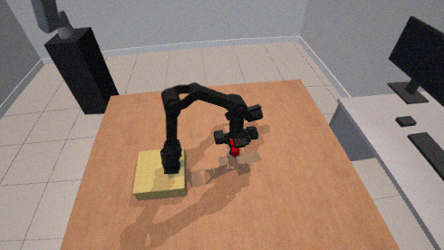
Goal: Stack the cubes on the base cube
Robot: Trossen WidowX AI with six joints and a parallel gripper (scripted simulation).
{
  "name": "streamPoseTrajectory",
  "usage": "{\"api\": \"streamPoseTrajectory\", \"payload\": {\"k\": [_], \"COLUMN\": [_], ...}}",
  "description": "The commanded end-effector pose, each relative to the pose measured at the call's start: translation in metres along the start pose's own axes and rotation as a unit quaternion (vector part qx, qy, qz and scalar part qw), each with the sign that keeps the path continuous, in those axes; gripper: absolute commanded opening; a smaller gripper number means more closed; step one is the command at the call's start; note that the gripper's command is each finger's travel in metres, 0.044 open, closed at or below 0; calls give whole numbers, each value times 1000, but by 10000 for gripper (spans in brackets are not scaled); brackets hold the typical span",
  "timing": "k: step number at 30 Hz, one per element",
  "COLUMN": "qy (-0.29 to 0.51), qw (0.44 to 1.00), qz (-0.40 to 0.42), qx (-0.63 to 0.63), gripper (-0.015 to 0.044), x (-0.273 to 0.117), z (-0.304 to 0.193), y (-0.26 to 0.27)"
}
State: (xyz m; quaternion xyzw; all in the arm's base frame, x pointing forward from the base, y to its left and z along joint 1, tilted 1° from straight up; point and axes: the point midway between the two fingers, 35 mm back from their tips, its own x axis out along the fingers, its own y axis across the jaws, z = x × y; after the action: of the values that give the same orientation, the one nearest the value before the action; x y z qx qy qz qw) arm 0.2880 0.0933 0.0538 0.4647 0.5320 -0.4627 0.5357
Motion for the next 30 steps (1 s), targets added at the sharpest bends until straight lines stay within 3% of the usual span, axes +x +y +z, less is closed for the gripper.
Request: {"api": "streamPoseTrajectory", "payload": {"k": [1,26,30], "qy": [0,0,0], "qw": [1000,1000,1000], "qz": [3,3,2], "qx": [0,0,0], "gripper": [205,205,310], "x": [-8,-37,-42], "z": [0,0,0], "y": [1,1,0]}}
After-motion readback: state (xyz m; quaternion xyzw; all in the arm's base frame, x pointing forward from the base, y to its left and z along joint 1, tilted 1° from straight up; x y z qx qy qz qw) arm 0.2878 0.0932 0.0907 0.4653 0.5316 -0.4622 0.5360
